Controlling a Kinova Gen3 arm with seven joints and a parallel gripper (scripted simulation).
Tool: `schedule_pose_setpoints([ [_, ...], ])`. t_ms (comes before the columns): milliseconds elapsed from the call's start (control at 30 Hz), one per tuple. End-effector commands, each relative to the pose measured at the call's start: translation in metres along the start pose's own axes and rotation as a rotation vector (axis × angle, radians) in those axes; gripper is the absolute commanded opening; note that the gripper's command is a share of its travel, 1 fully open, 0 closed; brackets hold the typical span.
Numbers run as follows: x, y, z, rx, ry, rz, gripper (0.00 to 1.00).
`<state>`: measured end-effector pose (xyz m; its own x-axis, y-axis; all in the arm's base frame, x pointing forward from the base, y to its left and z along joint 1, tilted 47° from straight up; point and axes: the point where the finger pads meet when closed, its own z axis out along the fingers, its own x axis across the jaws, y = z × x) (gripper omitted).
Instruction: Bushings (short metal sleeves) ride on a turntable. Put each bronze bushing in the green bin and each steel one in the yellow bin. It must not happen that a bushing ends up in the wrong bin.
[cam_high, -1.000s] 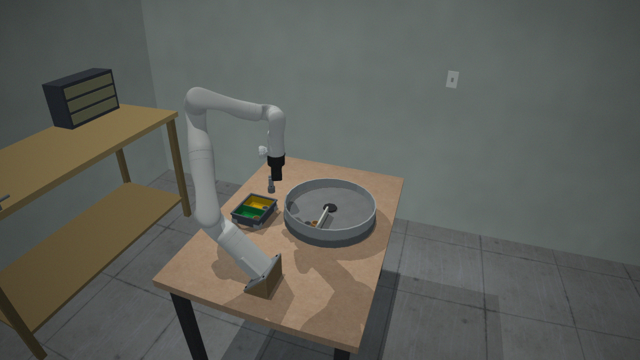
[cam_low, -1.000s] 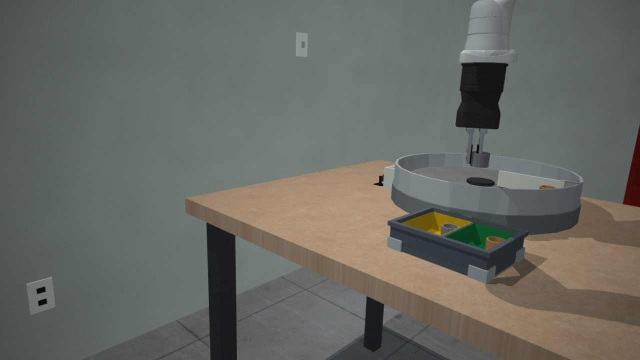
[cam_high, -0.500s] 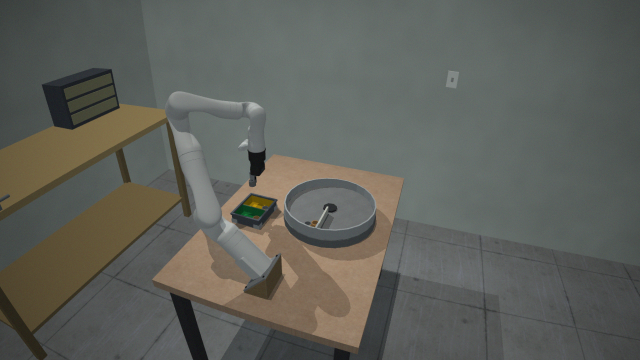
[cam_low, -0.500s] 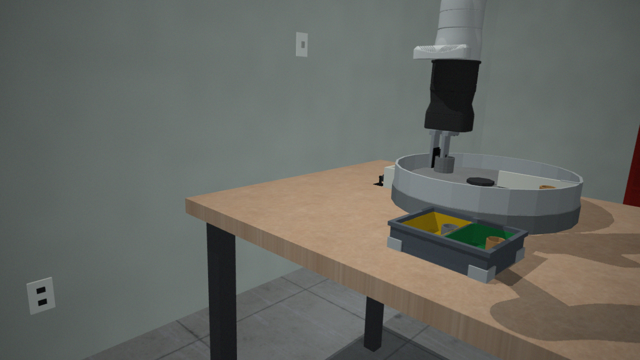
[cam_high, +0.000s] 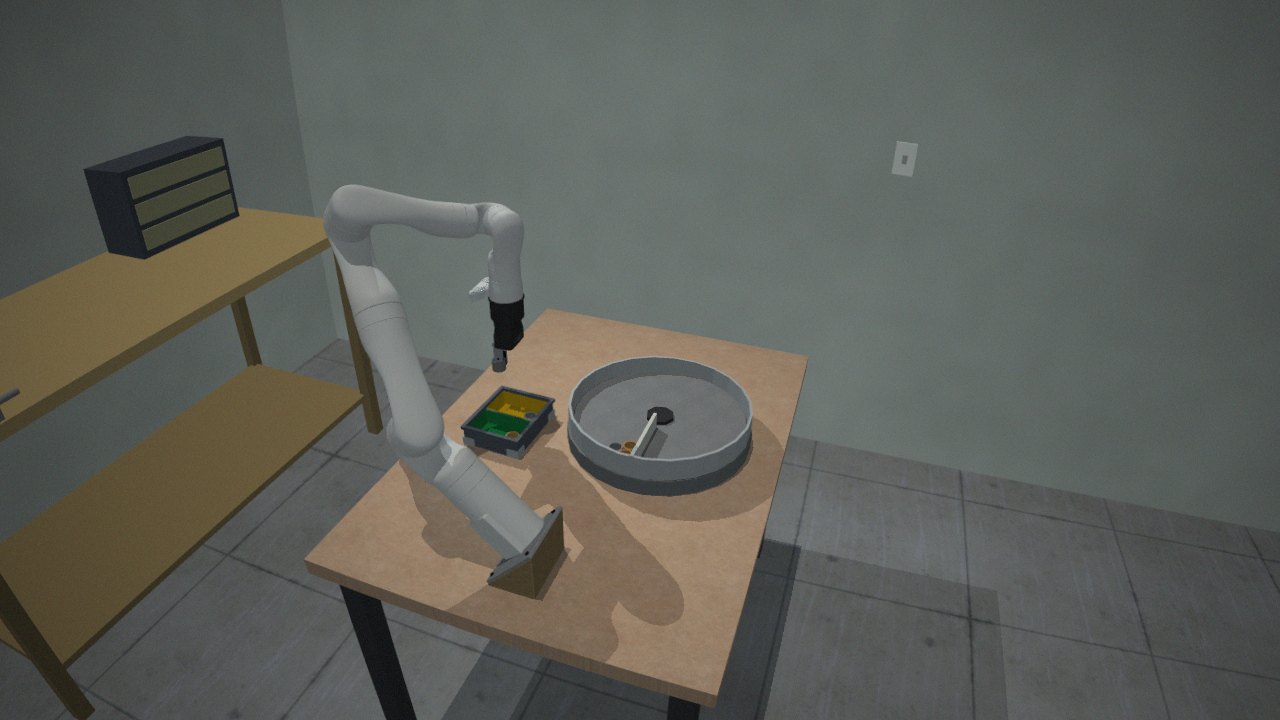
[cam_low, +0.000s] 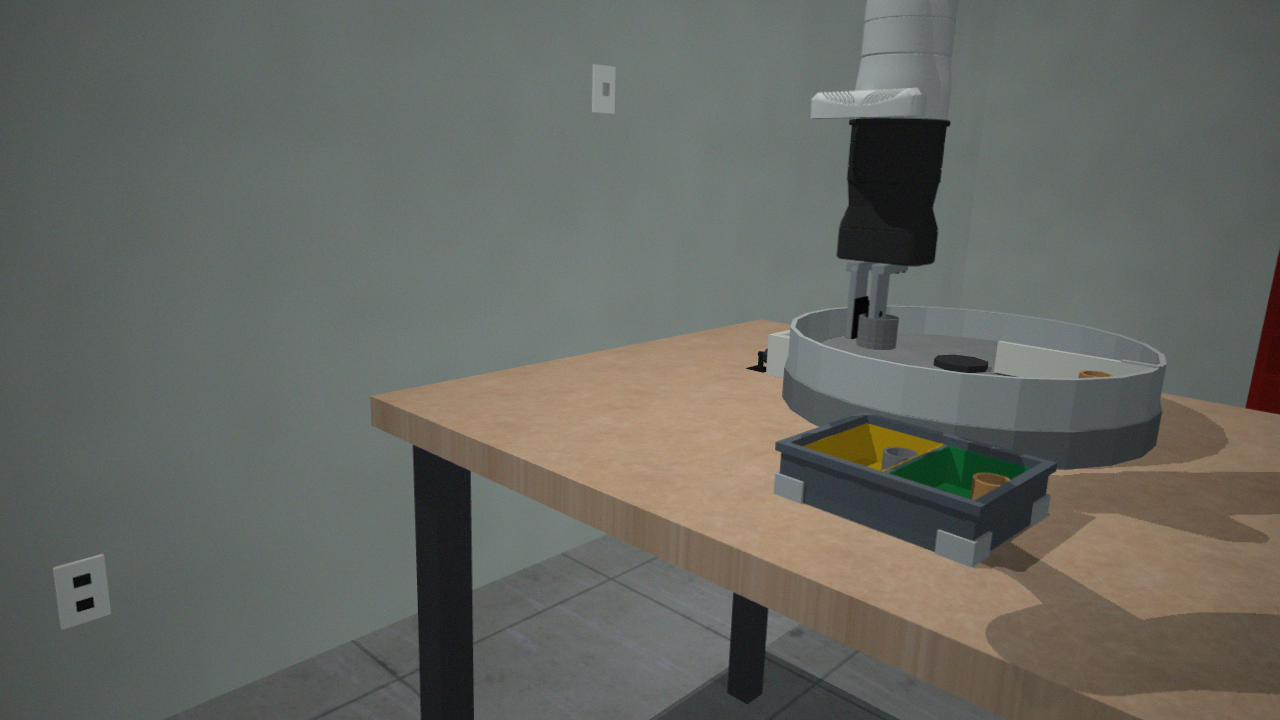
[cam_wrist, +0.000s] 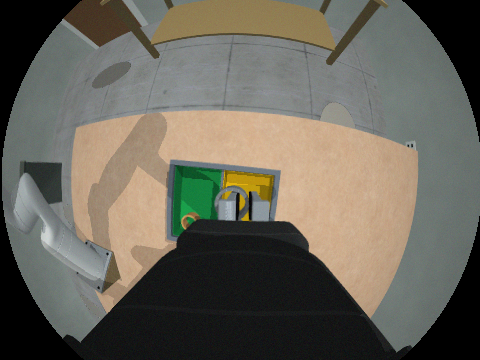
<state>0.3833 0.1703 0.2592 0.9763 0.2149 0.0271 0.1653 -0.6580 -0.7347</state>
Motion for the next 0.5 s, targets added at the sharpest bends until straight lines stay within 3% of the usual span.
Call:
schedule_pose_setpoints([
  [0, 0.0, 0.0, -0.001, 0.0, 0.002, 0.0, 0.0],
  [100, 0.0, 0.0, -0.001, 0.0, 0.002, 0.0, 0.0],
  [267, 0.0, 0.0, 0.022, 0.0, 0.002, 0.0, 0.0],
  [467, 0.0, 0.0, 0.031, 0.0, 0.002, 0.0, 0.0],
])
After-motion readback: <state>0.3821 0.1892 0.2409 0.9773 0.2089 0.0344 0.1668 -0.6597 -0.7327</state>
